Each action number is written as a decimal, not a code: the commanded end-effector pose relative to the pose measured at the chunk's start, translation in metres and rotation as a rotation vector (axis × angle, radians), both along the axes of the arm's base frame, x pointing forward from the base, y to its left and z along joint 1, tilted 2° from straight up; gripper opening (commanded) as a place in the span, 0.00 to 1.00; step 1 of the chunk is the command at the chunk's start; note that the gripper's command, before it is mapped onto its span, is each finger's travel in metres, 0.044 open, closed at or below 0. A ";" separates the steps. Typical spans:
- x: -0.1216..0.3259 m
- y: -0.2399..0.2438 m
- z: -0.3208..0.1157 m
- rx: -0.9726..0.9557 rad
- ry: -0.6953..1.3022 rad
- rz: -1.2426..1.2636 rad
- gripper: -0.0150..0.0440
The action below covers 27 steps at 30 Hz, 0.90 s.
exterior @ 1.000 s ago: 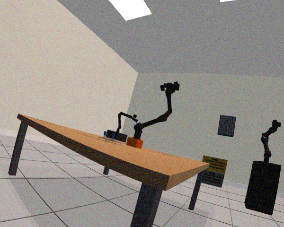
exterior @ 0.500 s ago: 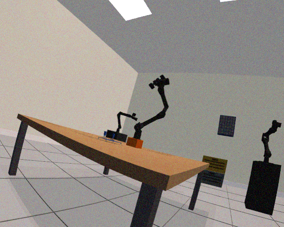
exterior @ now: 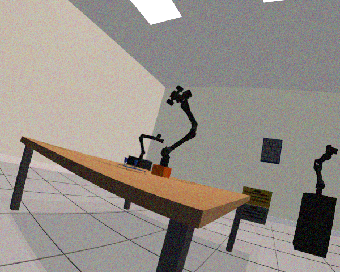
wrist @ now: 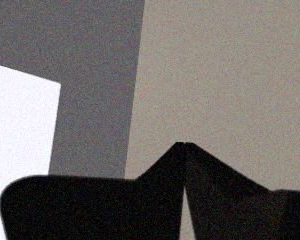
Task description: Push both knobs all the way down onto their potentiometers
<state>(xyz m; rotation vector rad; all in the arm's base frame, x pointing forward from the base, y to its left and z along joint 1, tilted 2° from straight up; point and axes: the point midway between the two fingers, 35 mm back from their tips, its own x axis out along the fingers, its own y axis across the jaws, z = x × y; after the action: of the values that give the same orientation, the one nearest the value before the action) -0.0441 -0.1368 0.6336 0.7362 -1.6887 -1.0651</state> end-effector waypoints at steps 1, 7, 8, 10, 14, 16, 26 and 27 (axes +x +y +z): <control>0.031 -0.025 -0.009 0.063 0.107 0.055 0.25; 0.074 -0.051 -0.023 0.133 0.248 0.146 0.25; 0.081 -0.055 -0.026 0.145 0.273 0.160 0.25; 0.096 -0.062 -0.033 0.169 0.327 0.189 0.25; 0.126 -0.074 -0.047 0.215 0.436 0.250 0.25; 0.140 -0.079 -0.054 0.232 0.489 0.280 0.25; 0.208 -0.091 -0.091 0.296 0.738 0.425 0.25; 0.216 -0.092 -0.096 0.306 0.766 0.442 0.25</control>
<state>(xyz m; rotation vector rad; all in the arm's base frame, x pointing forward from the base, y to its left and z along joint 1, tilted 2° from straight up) 0.1478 -0.2240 0.5537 0.7317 -0.7922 -1.1085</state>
